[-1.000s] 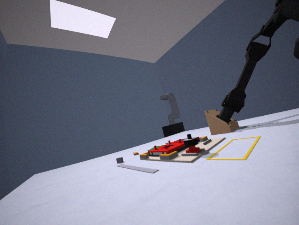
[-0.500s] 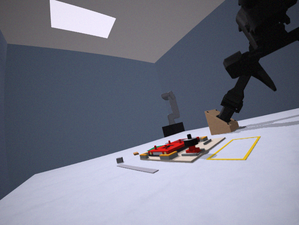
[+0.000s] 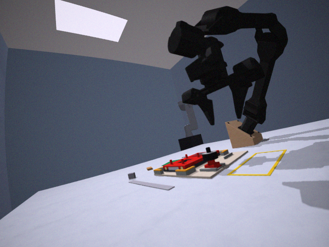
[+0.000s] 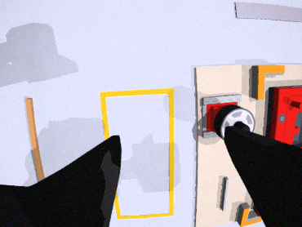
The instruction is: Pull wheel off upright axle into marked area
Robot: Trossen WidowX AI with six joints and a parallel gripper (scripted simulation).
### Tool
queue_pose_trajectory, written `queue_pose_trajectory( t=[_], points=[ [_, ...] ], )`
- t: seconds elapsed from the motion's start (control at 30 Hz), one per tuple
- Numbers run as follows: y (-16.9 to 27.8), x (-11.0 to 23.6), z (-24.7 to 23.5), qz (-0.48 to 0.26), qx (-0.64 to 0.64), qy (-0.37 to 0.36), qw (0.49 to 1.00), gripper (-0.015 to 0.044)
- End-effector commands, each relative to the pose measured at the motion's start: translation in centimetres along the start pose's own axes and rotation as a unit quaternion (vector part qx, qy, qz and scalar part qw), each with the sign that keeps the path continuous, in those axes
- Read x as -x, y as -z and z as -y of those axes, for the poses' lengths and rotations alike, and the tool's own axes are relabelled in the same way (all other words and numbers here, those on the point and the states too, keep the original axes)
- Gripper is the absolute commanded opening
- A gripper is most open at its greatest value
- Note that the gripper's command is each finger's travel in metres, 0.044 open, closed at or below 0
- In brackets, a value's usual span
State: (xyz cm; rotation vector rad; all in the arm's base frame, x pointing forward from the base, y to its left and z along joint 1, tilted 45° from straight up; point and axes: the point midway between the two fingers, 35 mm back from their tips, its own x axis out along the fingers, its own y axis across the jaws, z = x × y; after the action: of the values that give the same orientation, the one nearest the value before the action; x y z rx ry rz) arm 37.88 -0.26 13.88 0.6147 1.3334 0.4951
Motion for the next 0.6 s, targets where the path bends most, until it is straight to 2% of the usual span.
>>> queue_pose_trajectory(
  t=[0.0, 0.13, 0.43, 0.57],
  points=[
    [0.7, -0.2, 3.9, -0.031, -0.007, -0.003, 0.999, 0.03],
    [1.6, -0.3, 6.8, -0.059, -0.015, -0.018, 0.998, 0.03],
    [1.7, -0.4, 7.9, -0.06, -0.015, -0.018, 0.998, 0.03],
    [1.8, -1.5, 7.9, -0.06, -0.015, -0.018, 0.998, 0.03]
  ],
)
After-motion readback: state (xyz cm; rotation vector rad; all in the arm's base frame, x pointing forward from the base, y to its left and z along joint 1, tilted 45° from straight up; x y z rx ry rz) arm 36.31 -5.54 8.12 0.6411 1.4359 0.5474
